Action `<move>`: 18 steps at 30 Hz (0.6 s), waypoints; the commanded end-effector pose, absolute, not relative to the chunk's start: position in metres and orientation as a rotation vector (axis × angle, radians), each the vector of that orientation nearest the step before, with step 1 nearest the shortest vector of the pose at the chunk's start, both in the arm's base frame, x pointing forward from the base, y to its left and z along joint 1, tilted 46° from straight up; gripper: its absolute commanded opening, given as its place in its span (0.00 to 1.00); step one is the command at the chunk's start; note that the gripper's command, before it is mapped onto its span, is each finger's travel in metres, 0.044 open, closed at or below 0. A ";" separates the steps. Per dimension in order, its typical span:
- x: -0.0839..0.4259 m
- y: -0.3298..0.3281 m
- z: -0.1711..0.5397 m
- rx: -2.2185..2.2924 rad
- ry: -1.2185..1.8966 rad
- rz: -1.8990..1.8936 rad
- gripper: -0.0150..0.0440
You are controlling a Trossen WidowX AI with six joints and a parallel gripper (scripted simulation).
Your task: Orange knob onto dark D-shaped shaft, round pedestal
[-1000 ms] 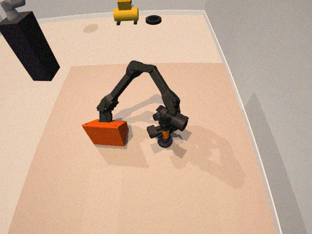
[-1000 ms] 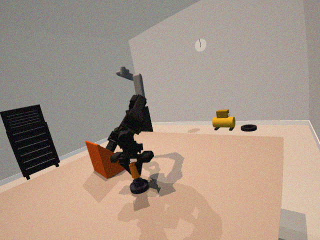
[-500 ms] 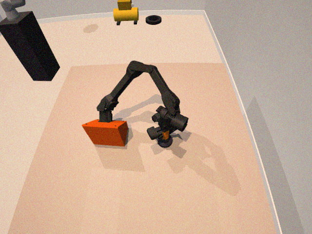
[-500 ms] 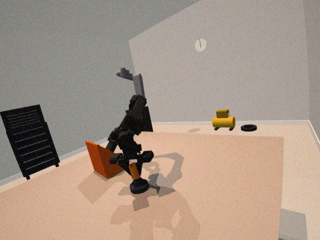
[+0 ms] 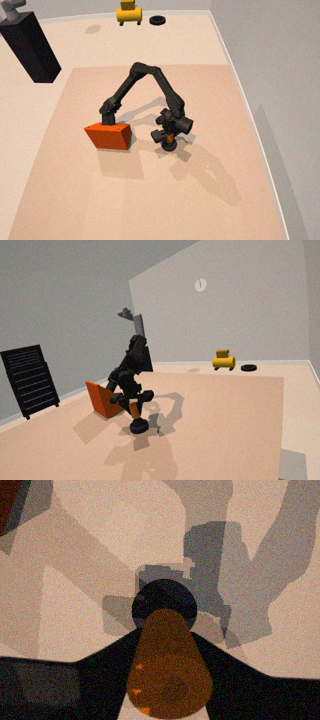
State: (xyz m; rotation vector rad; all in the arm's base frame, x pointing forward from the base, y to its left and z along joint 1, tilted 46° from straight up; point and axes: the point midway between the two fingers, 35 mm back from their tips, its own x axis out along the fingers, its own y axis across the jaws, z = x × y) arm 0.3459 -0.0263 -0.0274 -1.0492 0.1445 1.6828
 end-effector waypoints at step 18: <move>0.346 -0.026 -0.029 -1.201 -0.025 1.717 0.25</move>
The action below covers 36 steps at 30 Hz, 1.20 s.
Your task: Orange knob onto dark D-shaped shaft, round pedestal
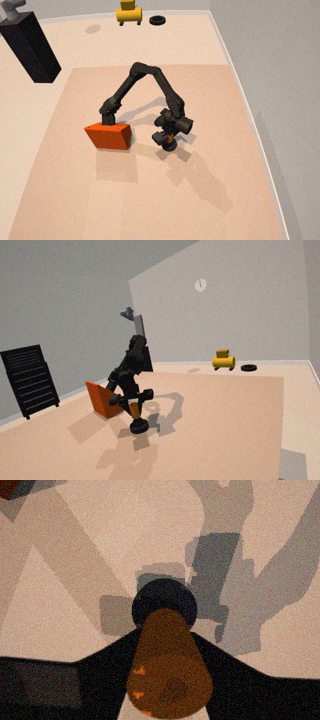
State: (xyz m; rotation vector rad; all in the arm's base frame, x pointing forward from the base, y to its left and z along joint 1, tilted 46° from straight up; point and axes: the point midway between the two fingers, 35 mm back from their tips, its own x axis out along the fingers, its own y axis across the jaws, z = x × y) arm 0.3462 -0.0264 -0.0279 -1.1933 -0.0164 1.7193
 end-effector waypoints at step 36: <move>0.348 -0.028 -0.027 -0.520 0.676 1.453 0.25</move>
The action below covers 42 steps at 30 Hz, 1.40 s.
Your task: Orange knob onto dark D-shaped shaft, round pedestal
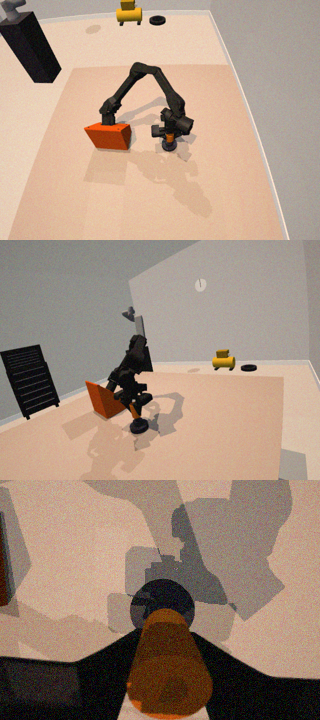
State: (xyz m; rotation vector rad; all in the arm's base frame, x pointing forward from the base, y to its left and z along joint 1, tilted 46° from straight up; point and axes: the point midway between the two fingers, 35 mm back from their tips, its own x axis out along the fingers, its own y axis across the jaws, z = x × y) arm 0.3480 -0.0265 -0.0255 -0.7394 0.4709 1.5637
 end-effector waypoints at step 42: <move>0.346 -0.027 -0.025 0.737 1.541 0.525 0.25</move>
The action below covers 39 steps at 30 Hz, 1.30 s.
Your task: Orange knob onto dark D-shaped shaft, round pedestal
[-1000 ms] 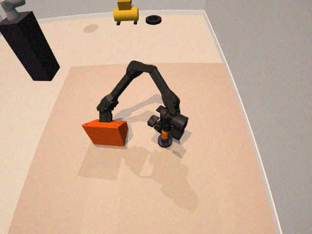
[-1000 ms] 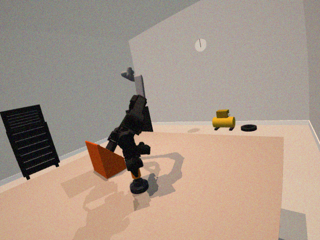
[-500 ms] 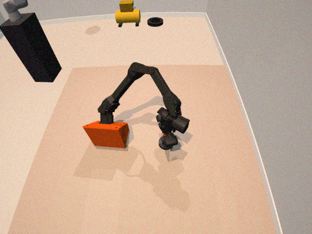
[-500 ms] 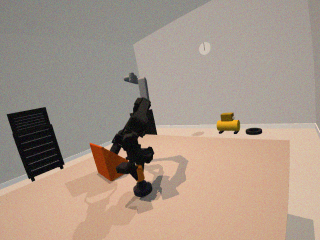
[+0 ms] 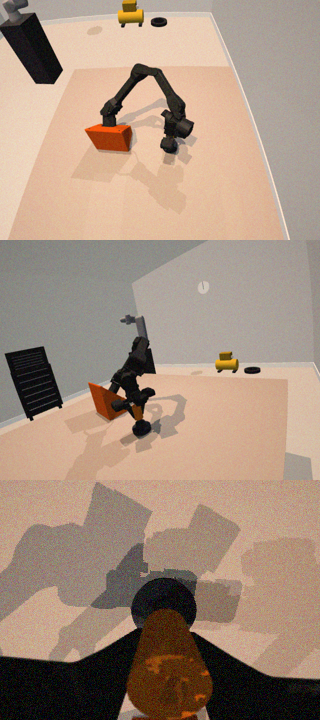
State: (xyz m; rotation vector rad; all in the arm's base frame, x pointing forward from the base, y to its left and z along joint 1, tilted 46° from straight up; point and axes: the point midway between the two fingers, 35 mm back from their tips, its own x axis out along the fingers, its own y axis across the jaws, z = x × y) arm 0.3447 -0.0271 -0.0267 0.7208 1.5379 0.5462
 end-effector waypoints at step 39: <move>0.346 -0.027 -0.023 0.756 1.550 0.506 0.25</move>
